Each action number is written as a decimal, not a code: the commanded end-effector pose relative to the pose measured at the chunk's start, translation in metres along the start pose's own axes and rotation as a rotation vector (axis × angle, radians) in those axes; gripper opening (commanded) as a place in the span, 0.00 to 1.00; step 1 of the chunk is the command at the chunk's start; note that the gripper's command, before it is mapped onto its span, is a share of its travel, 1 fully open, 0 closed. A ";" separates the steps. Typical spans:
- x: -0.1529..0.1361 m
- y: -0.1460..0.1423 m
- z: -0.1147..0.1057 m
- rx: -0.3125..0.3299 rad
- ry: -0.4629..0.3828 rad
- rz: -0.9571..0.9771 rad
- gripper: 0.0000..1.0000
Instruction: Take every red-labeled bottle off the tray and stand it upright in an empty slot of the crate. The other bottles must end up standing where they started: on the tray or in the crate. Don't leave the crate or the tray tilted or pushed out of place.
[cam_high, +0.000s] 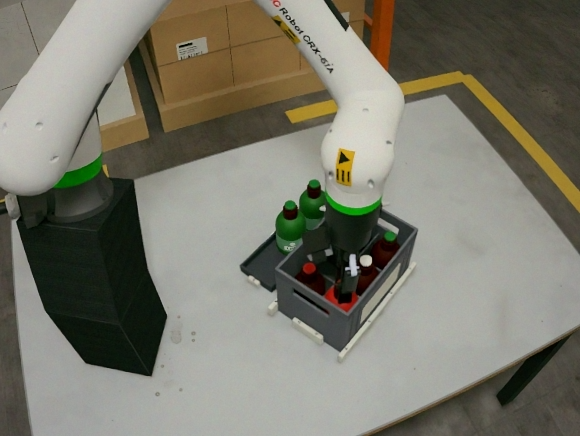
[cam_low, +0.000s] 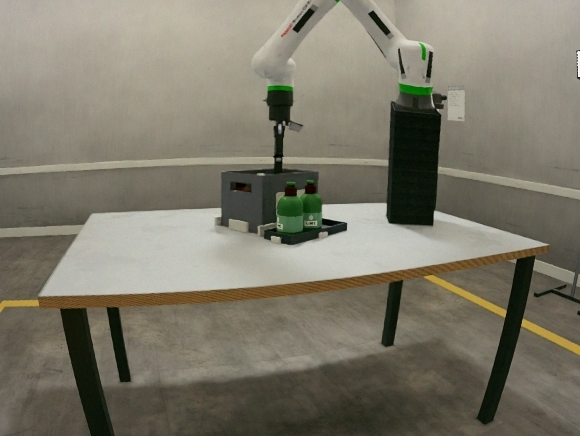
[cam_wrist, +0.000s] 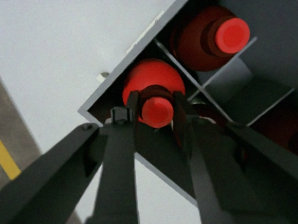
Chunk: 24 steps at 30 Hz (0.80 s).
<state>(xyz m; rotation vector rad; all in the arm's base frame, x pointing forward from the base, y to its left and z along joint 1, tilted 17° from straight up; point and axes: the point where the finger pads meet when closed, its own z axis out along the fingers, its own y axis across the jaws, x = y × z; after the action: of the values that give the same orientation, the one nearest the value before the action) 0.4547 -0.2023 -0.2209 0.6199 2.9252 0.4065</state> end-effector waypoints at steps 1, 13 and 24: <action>-0.001 0.000 -0.001 0.000 -0.001 0.000 0.10; -0.001 0.000 0.001 0.000 -0.001 0.000 0.10; -0.001 0.000 0.005 0.000 -0.001 0.000 0.10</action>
<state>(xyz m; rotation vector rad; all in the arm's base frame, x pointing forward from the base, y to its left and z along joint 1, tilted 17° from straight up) 0.4556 -0.2011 -0.2258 0.6199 2.9252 0.4065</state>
